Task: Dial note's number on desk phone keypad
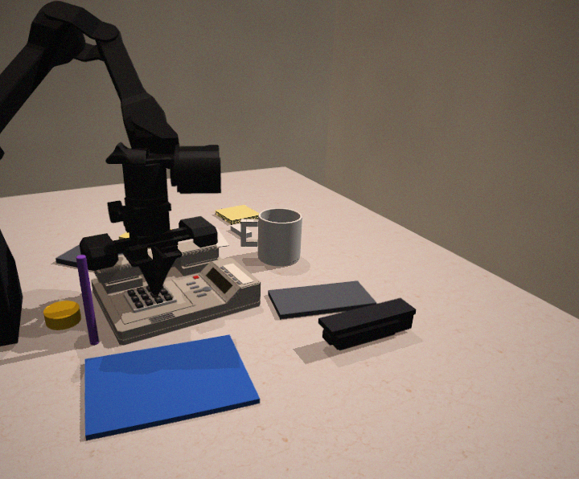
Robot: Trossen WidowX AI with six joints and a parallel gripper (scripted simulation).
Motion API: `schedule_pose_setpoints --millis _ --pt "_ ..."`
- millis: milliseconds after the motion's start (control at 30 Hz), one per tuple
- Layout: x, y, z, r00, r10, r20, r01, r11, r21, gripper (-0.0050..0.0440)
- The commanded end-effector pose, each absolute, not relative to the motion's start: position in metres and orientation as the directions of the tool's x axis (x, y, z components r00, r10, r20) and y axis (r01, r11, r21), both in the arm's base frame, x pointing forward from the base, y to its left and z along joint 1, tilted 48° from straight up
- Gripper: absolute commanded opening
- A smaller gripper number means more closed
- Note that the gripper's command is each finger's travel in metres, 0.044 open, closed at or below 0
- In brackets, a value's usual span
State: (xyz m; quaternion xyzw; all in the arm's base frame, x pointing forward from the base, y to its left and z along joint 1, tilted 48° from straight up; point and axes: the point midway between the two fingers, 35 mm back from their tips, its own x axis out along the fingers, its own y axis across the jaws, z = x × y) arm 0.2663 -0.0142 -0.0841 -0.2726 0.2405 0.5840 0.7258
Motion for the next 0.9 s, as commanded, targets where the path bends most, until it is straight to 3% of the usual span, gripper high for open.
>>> schedule_pose_setpoints --millis 0,867 --pt "0.2653 -0.0123 -0.0853 0.198 0.720 -0.665 -0.980 0.168 -0.109 -0.0050" --pt "0.2657 -0.0109 -0.0865 0.198 0.720 -0.665 -0.980 0.168 -0.109 -0.0050"
